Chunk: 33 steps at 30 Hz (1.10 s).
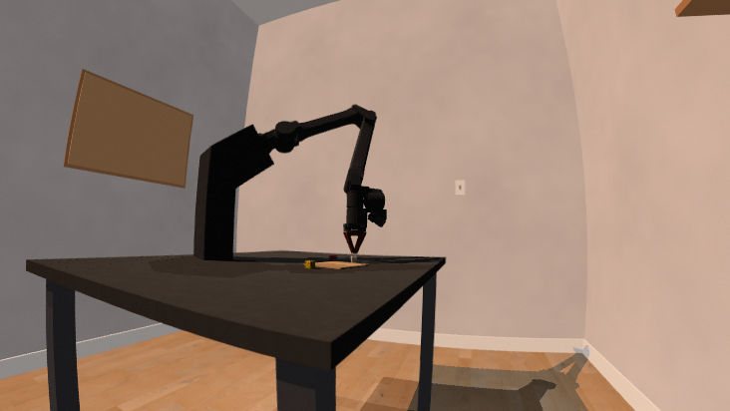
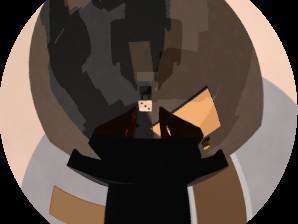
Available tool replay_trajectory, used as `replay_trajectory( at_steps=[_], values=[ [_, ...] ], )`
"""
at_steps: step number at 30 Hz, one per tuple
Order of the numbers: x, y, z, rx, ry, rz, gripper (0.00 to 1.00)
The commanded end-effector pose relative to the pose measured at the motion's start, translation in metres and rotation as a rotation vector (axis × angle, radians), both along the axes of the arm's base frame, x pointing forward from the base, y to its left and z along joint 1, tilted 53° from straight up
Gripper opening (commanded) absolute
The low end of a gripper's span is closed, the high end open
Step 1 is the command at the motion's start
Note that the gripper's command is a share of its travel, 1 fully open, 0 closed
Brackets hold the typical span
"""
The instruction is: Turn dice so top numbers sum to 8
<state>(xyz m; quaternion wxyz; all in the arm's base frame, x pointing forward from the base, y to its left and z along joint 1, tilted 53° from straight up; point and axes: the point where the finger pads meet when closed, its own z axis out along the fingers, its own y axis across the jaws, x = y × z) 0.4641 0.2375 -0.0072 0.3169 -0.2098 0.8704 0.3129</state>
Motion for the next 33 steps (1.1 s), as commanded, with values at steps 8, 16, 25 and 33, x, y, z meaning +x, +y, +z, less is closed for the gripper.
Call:
replay_trajectory(
  at_steps=[8, 16, 25, 33],
  values=[
    [-0.0061, 0.0105, 0.0032, 0.004, -0.005, 0.012, 0.34],
    [-0.0072, 0.0107, 0.0041, 0.004, -0.004, 0.013, 0.34],
    [-0.0072, 0.0107, 0.0041, 0.004, -0.004, 0.013, 0.34],
    [-0.0072, 0.0107, 0.0041, 0.004, -0.004, 0.013, 0.34]
  ],
)
